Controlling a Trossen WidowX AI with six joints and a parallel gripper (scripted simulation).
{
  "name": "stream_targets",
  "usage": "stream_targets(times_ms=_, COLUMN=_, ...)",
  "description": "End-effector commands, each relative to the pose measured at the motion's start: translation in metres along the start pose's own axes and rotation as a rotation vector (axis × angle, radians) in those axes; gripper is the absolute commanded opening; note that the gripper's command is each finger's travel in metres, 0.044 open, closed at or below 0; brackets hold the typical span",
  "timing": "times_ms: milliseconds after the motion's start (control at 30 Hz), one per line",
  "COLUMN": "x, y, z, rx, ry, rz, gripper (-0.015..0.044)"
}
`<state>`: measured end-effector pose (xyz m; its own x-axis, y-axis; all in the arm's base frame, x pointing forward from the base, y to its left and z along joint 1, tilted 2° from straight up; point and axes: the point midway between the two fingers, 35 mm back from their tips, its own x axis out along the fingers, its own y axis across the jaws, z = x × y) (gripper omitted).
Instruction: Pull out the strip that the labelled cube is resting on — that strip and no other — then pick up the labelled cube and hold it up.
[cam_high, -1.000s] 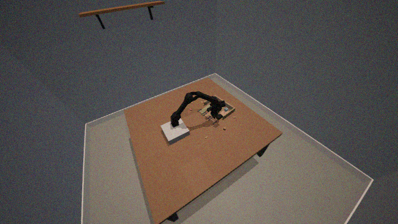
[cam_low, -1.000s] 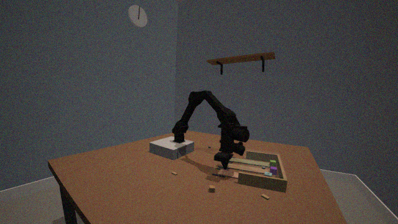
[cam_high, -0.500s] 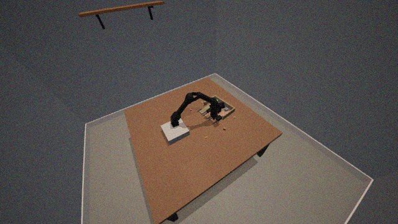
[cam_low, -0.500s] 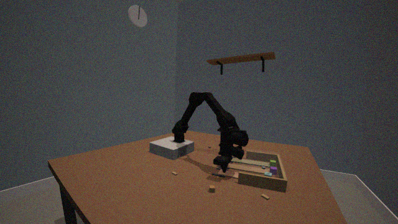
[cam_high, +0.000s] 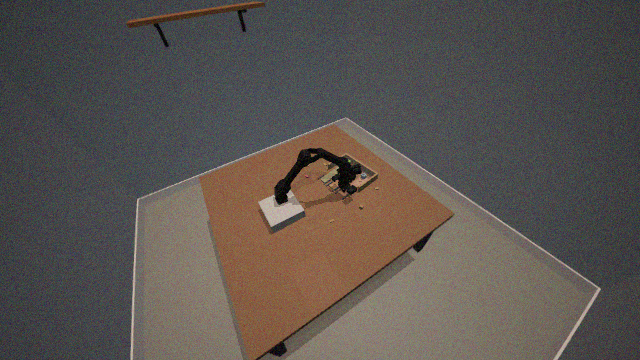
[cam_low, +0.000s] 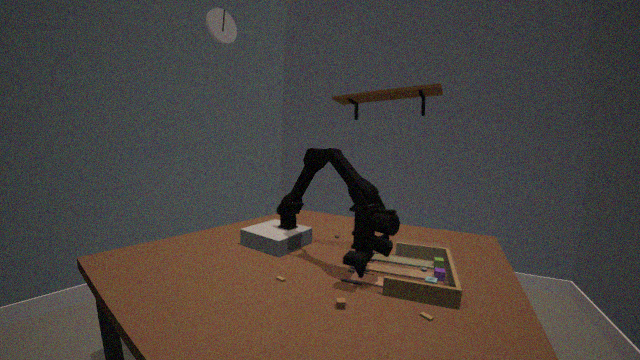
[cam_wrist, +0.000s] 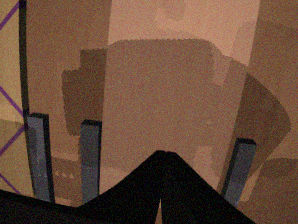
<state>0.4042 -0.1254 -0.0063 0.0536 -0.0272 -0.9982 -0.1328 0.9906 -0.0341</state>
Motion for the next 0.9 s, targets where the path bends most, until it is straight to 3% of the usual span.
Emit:
stream_targets(times_ms=0, x=0.0009, y=0.0008, z=0.0003, rx=-0.005, ry=-0.002, rz=0.004, gripper=0.0000)
stream_targets(times_ms=867, x=0.0032, y=0.0007, z=0.0004, rx=-0.005, ry=-0.002, rz=0.004, gripper=0.0000)
